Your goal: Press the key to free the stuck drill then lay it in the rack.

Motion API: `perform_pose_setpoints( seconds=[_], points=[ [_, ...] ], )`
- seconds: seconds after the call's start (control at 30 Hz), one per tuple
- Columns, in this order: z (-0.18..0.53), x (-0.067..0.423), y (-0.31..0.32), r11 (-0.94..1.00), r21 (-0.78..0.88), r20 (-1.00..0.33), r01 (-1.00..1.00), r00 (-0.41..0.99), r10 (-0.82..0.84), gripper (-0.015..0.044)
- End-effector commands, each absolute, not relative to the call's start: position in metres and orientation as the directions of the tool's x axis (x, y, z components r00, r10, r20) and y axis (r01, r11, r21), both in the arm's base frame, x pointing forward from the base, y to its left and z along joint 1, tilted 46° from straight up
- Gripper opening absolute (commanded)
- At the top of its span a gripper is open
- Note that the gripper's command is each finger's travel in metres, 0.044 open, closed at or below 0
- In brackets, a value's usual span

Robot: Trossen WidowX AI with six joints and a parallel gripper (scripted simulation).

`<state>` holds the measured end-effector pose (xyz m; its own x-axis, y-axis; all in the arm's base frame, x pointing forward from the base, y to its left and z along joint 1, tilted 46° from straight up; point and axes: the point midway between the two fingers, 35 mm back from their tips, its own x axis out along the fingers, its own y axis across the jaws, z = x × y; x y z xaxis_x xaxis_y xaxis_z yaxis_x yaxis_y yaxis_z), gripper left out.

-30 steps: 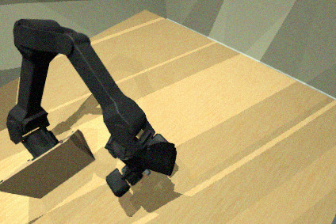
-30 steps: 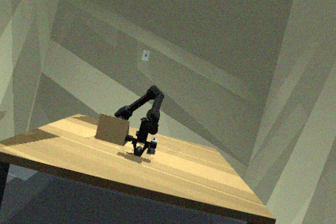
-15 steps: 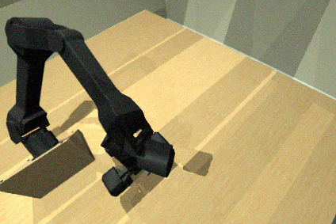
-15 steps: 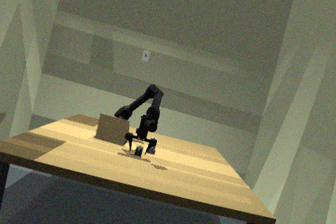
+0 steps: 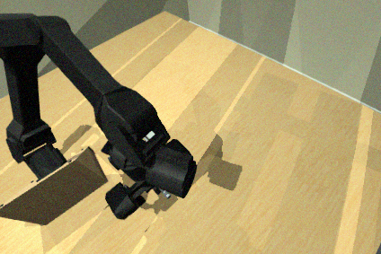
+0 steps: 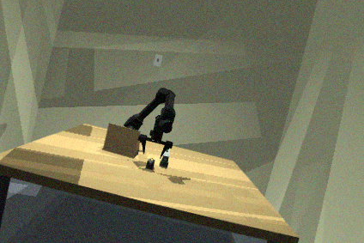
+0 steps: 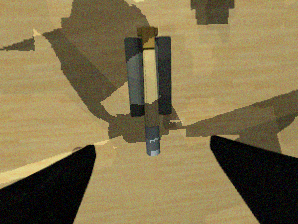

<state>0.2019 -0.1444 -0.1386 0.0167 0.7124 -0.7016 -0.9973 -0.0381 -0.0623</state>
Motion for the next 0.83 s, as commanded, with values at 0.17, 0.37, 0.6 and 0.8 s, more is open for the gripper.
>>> perform_pose_setpoints(
  seconds=[0.17, 0.37, 0.6, 0.8],
  points=[
    [-0.132, 0.212, -0.139, -0.075, -0.044, -0.724, -0.996, -0.02, 0.689, 0.044],
    [-0.117, 0.246, -0.115, -0.159, -0.055, -0.778, -0.986, -0.058, 0.626, 0.044],
    [-0.098, 0.287, -0.09, -0.208, -0.107, -0.835, -0.972, -0.026, 0.549, 0.044],
    [-0.075, 0.323, -0.065, -0.23, -0.164, -0.877, -0.959, 0.035, 0.48, 0.044]
  ],
)
